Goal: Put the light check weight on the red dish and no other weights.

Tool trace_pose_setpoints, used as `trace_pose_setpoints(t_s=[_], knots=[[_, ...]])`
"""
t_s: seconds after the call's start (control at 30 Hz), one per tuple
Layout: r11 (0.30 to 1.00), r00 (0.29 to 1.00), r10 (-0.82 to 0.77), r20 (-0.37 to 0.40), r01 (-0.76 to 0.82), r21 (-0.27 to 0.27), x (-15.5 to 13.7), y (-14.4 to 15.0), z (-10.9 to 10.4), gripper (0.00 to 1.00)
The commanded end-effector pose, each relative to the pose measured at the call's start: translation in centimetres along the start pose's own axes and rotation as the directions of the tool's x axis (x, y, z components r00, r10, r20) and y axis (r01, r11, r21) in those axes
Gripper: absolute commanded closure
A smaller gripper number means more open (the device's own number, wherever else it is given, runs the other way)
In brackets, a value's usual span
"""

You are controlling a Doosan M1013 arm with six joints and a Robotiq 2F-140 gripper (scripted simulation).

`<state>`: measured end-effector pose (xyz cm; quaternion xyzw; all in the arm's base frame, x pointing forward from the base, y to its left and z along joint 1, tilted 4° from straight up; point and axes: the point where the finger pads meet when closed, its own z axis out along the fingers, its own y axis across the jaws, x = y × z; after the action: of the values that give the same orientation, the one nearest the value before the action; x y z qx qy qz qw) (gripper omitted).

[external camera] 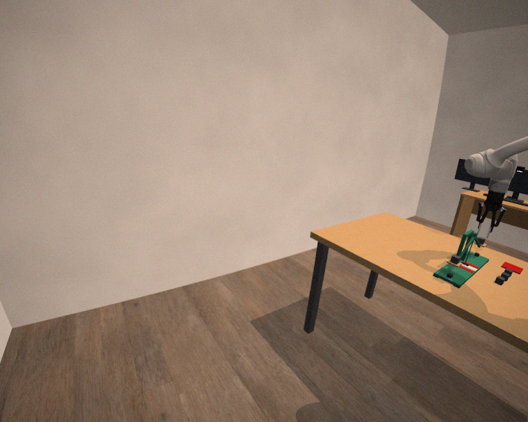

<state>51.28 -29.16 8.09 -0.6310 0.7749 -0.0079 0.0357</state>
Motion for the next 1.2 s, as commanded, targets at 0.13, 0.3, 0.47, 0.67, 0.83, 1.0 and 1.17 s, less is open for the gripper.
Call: trace_pose_setpoints(t_s=[0.13, 0.3, 0.47, 0.67, 0.83, 1.0, 1.17], knots=[[1.000, 1.000, 0.004, 0.003, -0.004, 0.002, -0.2, -0.1, 0.8, 0.65], [1.000, 1.000, 0.004, 0.003, -0.004, 0.002, -0.2, -0.1, 1.8, 0.65], [1.000, 1.000, 0.004, 0.003, -0.004, 0.002, -0.2, -0.1, 2.9, 0.65], [1.000, 1.000, 0.004, 0.003, -0.004, 0.002, -0.2, -0.1, 3.5, 0.65], [1.000, 1.000, 0.004, 0.003, -0.004, 0.002, -0.2, -0.1, 3.9, 0.65], [1.000, 1.000, 0.004, 0.003, -0.004, 0.002, -0.2, -0.1, 4.0, 0.65], [1.000, 1.000, 0.004, 0.003, -0.004, 0.002, -0.2, -0.1, 4.0, 0.65]])
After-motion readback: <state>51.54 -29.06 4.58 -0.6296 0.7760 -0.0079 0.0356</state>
